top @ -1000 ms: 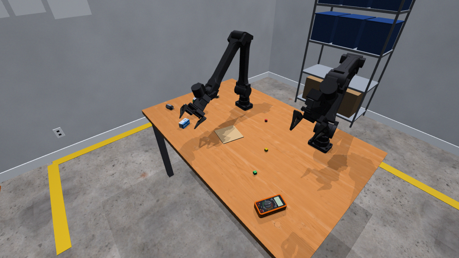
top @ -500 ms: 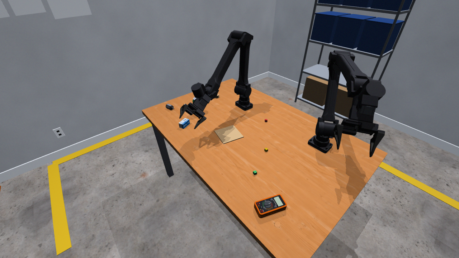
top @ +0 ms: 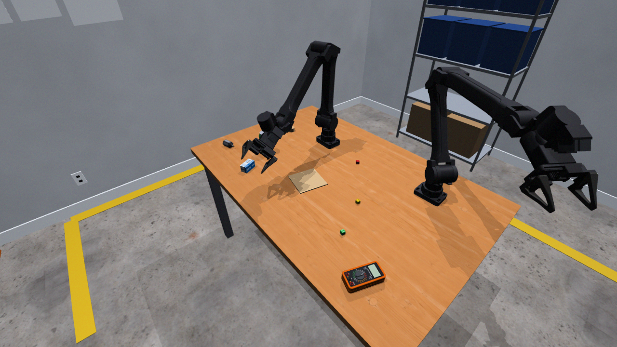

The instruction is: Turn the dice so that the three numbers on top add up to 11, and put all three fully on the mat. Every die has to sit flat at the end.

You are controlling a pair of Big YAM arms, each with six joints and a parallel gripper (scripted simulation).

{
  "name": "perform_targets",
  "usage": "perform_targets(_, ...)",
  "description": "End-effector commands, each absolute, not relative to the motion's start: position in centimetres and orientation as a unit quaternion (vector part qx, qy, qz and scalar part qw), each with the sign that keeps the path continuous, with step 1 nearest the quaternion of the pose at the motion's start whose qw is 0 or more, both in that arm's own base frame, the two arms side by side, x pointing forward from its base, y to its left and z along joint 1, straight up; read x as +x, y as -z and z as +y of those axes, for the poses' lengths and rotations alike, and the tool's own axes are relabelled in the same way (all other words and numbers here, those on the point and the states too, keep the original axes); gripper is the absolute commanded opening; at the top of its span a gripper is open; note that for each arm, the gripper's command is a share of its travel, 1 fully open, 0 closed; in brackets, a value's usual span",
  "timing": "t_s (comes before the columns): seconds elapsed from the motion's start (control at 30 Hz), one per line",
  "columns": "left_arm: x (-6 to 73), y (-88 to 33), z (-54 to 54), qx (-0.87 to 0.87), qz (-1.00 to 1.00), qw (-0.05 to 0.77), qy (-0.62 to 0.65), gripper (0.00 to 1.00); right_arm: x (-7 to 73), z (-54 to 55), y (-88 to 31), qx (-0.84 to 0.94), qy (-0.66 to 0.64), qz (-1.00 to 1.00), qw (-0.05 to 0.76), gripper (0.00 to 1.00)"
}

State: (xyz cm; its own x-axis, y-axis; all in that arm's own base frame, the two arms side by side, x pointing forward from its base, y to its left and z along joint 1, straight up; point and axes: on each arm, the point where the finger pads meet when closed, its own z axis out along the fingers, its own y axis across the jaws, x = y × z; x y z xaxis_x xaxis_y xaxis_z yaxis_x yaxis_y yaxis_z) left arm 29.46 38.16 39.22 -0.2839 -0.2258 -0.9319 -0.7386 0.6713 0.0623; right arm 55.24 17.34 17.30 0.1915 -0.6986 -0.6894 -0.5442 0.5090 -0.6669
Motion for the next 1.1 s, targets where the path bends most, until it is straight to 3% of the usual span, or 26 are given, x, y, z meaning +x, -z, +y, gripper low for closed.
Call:
perform_targets(0.0,27.2,-43.9,42.7,-0.347,0.711,0.536,-0.293,1.0,55.4,17.4,-17.9,-0.49,0.067,0.629,0.599,1.0)
perform_targets(0.7,9.9,-48.3,52.6,-0.459,0.572,0.523,-0.435,1.0,55.4,17.4,-17.9,-0.49,0.067,0.629,0.599,1.0)
perform_targets(1.07,4.9,-49.4,53.9,-0.481,0.532,0.514,-0.471,1.0,55.4,17.4,-17.9,-0.49,0.067,0.629,0.599,1.0)
